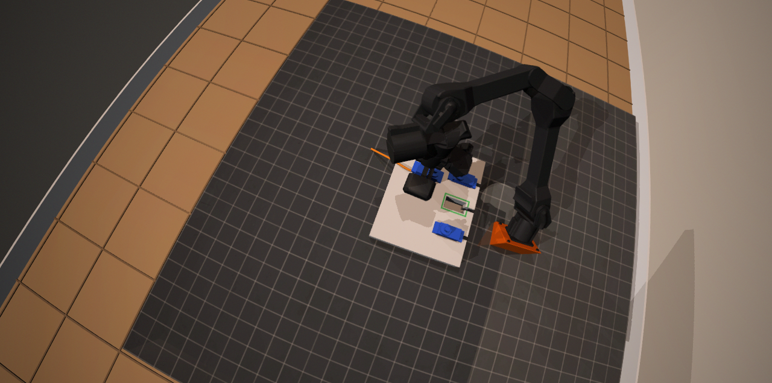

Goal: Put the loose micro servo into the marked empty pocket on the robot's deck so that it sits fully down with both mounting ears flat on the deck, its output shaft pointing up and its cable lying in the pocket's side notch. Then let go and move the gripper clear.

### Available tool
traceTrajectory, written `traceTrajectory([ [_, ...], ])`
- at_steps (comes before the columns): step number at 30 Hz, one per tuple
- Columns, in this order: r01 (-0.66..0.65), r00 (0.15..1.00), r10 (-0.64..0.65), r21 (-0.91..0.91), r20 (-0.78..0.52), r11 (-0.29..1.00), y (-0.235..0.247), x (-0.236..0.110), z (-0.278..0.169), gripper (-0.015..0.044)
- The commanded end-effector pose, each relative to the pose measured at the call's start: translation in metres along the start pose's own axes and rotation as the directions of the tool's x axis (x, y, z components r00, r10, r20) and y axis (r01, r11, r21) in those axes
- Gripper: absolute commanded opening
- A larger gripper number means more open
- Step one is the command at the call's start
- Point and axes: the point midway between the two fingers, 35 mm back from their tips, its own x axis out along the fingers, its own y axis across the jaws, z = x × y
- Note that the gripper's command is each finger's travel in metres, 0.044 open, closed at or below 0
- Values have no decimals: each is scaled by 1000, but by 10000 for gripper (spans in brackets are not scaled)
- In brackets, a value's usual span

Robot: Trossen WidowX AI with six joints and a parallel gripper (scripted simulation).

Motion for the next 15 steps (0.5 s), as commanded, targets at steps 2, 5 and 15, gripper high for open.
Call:
traceTrajectory([
  [2,0,1000,0,-1,-7,1000,1,0,0,282],
  [5,0,1000,0,-1,-7,1000,1,0,0,204],
  [15,0,1000,0,-1,-7,1000,1,0,0,78],
])
